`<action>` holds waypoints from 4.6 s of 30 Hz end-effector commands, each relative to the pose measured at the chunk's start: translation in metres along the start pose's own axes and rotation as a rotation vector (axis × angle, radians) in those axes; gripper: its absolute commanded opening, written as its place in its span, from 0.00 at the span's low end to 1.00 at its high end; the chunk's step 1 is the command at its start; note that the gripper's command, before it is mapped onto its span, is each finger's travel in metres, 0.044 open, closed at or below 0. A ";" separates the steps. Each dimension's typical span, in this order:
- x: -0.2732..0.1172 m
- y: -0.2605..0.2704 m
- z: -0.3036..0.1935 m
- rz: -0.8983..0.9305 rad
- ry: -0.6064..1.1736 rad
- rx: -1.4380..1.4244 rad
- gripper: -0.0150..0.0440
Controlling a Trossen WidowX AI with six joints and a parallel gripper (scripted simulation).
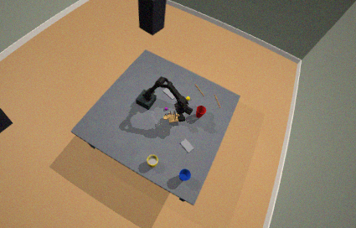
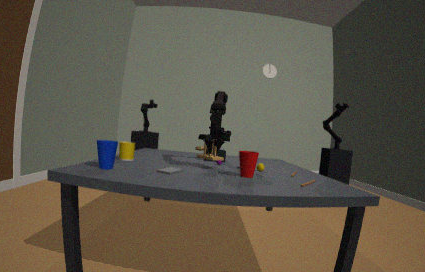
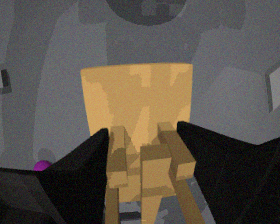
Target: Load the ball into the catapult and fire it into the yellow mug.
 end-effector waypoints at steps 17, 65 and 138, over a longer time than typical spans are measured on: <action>-0.005 -0.035 -0.208 -0.010 0.027 0.610 0.25; 0.039 -0.028 -0.290 -0.003 0.035 0.831 0.34; 0.045 -0.026 -0.290 -0.010 0.033 0.838 1.00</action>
Point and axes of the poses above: the point midway between the two fingers, 35 mm back from their tips, its own x axis out along the fingers, its own y axis across the jaws, z = x × y, the point moved 9 cm from there along -x, back along the fingers, and after that the axes turned 13 degrees about -x, right-handed, at the moved point
